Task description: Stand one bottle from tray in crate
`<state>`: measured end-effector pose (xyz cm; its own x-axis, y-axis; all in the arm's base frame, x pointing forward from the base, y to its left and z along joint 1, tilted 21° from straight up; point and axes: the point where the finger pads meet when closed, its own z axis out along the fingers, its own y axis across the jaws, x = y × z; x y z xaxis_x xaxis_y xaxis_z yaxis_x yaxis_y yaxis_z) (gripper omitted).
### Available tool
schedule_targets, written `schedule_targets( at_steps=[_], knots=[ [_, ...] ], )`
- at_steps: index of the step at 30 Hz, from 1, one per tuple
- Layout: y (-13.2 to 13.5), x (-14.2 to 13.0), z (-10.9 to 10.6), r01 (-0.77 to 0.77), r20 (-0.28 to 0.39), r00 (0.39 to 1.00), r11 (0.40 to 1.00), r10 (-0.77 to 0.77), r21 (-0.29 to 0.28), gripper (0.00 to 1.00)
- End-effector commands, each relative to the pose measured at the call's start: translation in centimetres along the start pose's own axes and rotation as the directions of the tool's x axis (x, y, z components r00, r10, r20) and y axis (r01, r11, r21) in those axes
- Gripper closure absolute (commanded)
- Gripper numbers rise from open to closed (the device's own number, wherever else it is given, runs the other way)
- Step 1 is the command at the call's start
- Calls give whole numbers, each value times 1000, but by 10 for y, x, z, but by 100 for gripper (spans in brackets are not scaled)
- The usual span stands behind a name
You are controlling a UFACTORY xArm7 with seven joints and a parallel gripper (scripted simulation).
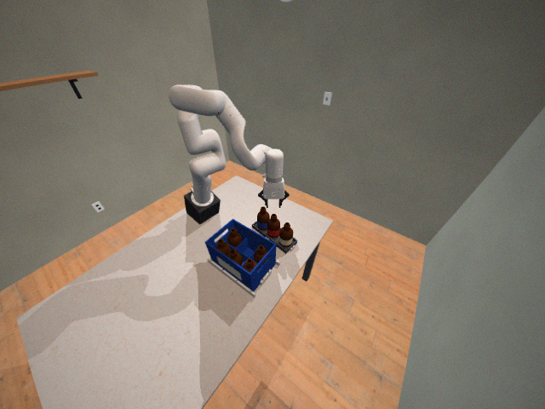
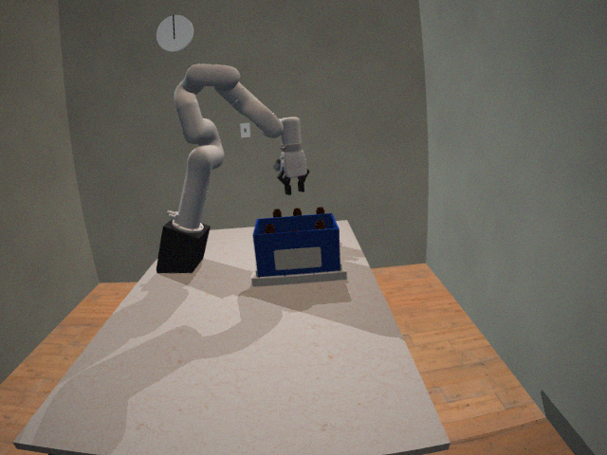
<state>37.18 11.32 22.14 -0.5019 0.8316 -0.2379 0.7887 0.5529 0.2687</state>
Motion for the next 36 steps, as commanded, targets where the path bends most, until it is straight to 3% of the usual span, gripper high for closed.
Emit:
schedule_targets(
  at_steps=[1,36],
  knots=[
    [2,0,-1,2,2,1000,1000,-2,-3,35],
    [2,0,4,1,6,1000,1000,-1,0,35]
  ],
)
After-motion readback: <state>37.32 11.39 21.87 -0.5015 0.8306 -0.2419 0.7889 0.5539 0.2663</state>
